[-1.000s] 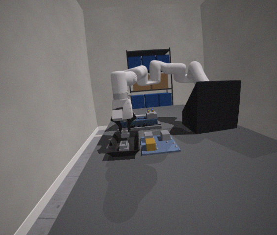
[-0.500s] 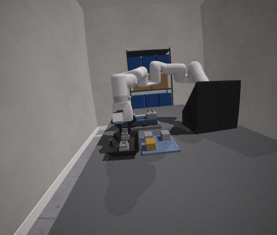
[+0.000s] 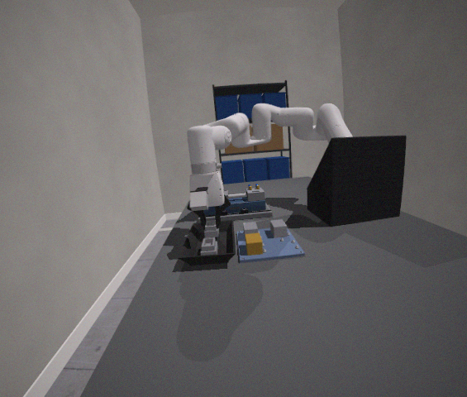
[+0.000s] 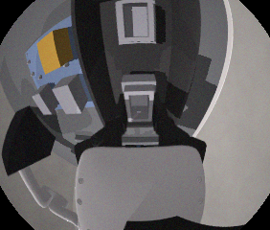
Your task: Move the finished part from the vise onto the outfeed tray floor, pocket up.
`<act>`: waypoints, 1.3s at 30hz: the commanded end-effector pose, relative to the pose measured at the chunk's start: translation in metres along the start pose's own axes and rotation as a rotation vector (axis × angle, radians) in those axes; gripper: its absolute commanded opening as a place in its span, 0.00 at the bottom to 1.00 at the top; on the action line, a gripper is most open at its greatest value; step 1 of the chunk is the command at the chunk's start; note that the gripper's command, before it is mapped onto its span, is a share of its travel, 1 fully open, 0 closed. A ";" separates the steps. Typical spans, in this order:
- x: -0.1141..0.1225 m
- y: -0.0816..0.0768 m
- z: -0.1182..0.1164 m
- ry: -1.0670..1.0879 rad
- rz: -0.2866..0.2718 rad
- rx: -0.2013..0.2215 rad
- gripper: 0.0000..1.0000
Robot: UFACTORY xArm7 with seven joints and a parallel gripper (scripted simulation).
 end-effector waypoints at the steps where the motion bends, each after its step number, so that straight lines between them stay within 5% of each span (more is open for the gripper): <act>1: -0.001 -0.003 0.001 0.000 0.004 0.003 0.00; 39: -0.001 0.007 0.001 0.000 0.004 0.003 0.00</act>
Point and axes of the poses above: the point where the finger pads meet when closed, its own y axis out along the fingers, its own z axis across the jaws, x = y × z, the point moved 9 cm from there along -y, back along the fingers, and after that the axes turned 5 degrees about y, right-handed, at the moved point
